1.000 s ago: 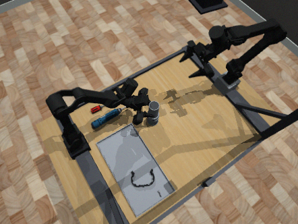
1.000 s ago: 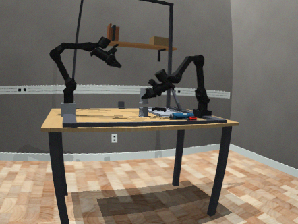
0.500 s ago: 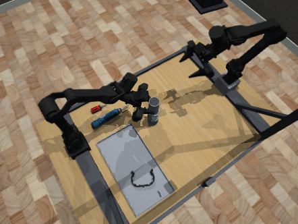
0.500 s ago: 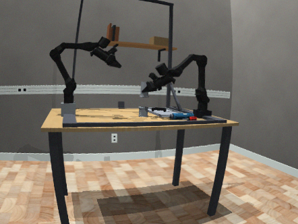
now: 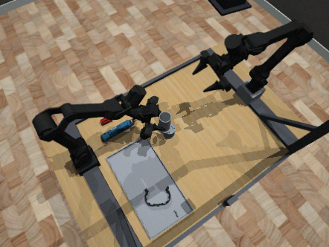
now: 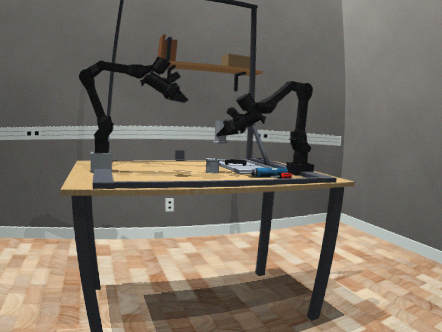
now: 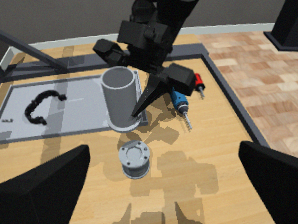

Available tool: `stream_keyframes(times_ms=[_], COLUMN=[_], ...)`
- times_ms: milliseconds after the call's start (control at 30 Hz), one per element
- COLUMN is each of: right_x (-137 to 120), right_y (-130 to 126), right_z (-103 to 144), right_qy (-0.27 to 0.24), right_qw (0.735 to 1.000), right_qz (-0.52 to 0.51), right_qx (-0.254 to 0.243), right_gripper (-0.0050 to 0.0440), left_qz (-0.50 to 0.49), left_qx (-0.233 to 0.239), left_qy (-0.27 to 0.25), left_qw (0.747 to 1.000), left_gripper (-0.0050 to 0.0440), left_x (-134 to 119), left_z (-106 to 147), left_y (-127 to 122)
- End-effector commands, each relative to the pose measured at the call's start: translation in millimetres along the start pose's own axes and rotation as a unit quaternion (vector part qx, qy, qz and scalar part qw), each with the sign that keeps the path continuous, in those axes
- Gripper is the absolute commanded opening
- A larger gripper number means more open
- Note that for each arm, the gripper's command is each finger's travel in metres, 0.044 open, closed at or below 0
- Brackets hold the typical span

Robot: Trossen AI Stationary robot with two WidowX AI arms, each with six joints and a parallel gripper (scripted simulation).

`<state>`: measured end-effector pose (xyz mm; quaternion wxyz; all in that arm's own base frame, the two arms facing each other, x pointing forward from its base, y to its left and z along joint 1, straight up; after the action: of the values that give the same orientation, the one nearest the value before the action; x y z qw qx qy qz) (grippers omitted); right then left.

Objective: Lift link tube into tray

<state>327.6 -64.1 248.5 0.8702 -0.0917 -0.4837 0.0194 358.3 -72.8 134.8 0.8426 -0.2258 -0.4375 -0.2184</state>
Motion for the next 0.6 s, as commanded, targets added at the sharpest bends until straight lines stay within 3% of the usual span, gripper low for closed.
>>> stream_keyframes(times_ms=[0, 267, 567], right_x=[16, 19, 17], right_y=[16, 50, 61], right_z=[-39, -94, -110], right_qy=[-0.011, -0.02, -0.019], right_qw=[1.0, 0.998, 0.997], right_qz=[0.012, 0.032, 0.037], right_qx=[0.019, 0.05, 0.059], right_gripper=[0.044, 0.044, 0.044], left_qz=[-0.01, -0.008, -0.005], left_qx=[0.003, 0.003, 0.003], left_qy=[-0.018, -0.016, -0.012], left_qw=[1.0, 1.0, 1.0], left_gripper=[0.0211, 0.0211, 0.0211], left_x=[-9, -35, -37], left_z=[15, 25, 28], left_y=[-25, -49, -55])
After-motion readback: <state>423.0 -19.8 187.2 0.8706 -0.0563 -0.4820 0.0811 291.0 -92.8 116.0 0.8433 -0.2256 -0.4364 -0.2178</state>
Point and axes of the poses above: on each arm, the point midway between the two fingers, 35 mm back from their tips, its own z axis back along the fingers, its own y axis across the jaws, x = y × z, the point moved 1 cm from there along z, back along the fingers, and after that the axes turned 12 degrees about z, right-handed, at the moved point
